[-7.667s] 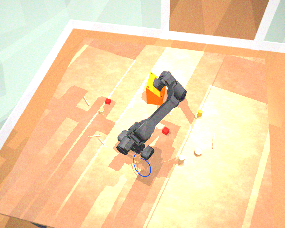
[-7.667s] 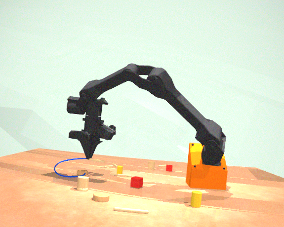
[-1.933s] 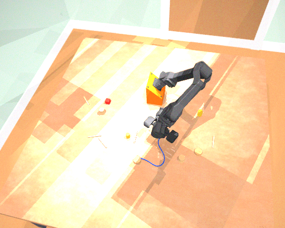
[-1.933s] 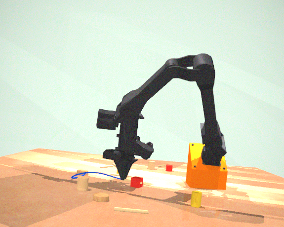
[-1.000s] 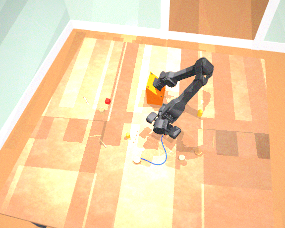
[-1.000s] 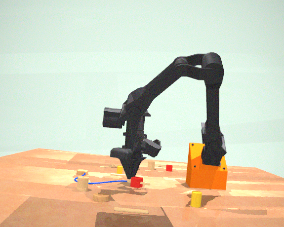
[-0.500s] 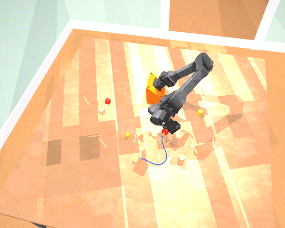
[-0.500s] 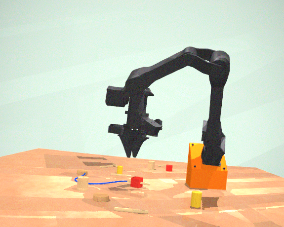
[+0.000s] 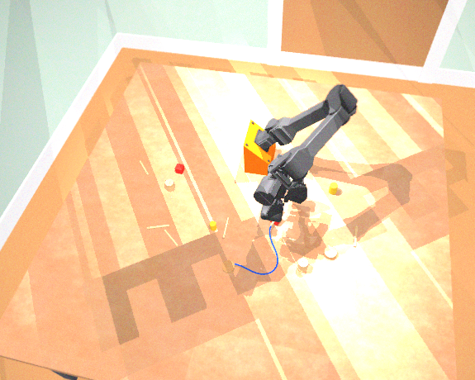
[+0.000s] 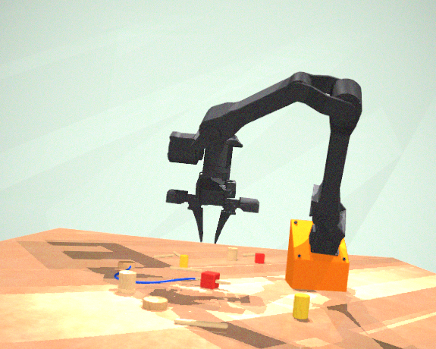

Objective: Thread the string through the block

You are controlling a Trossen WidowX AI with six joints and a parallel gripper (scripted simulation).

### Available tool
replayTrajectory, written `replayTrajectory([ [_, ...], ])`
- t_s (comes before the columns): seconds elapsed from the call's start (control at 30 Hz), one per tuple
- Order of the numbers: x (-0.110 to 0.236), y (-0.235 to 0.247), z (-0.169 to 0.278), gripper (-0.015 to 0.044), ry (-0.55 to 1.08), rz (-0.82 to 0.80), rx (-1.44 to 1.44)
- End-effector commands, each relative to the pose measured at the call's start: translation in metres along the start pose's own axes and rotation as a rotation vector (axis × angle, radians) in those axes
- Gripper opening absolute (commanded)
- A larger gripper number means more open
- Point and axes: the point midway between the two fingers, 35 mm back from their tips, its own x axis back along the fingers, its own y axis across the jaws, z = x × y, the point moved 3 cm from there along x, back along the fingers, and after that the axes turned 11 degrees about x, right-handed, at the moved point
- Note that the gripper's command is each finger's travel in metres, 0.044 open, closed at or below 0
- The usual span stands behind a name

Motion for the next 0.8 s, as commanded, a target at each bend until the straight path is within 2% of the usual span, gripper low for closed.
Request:
replayTrajectory([
  [0.0,-0.001,0.016,-0.010,0.0122,-0.003,-0.017,-0.847],
  [0.57,-0.002,0.032,-0.018,0.0122,0.012,-0.029,-1.884],
  [0.77,-0.003,0.033,-0.019,0.0122,0.013,-0.030,-1.932],
])
